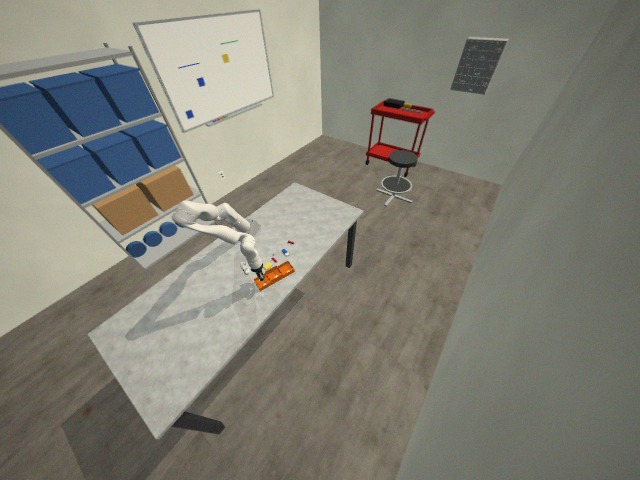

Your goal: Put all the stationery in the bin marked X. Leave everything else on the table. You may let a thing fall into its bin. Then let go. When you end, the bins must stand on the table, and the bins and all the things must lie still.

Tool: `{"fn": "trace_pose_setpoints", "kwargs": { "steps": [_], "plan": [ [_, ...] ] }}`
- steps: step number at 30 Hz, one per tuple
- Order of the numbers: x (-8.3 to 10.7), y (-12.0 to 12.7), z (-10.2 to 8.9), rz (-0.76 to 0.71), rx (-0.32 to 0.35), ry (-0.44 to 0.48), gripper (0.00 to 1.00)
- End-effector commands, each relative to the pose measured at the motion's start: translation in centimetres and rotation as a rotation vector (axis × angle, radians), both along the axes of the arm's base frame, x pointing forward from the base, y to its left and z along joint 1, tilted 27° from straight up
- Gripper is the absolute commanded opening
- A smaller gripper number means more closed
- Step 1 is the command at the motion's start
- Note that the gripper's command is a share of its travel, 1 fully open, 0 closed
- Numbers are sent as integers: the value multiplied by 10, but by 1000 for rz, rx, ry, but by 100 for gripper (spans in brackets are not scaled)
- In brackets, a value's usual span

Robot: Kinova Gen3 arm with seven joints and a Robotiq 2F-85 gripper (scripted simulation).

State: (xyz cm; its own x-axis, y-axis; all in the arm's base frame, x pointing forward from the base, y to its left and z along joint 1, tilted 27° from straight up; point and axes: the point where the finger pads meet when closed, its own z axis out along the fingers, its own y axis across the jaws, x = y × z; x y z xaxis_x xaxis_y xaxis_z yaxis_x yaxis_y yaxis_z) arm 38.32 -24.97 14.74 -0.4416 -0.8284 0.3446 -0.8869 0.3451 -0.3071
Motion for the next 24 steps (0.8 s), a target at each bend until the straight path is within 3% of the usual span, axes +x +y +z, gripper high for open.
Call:
{"fn": "trace_pose_setpoints", "kwargs": {
  "steps": [1,8,21,22,24],
  "plan": [
    [0,-1,-8,1,5,7,10],
    [1,-6,-20,1,5,7,10],
    [1,-7,-20,1,5,7,10],
    [1,-7,-20,1,5,7,30],
    [1,-7,-20,1,5,7,30]
  ]
}}
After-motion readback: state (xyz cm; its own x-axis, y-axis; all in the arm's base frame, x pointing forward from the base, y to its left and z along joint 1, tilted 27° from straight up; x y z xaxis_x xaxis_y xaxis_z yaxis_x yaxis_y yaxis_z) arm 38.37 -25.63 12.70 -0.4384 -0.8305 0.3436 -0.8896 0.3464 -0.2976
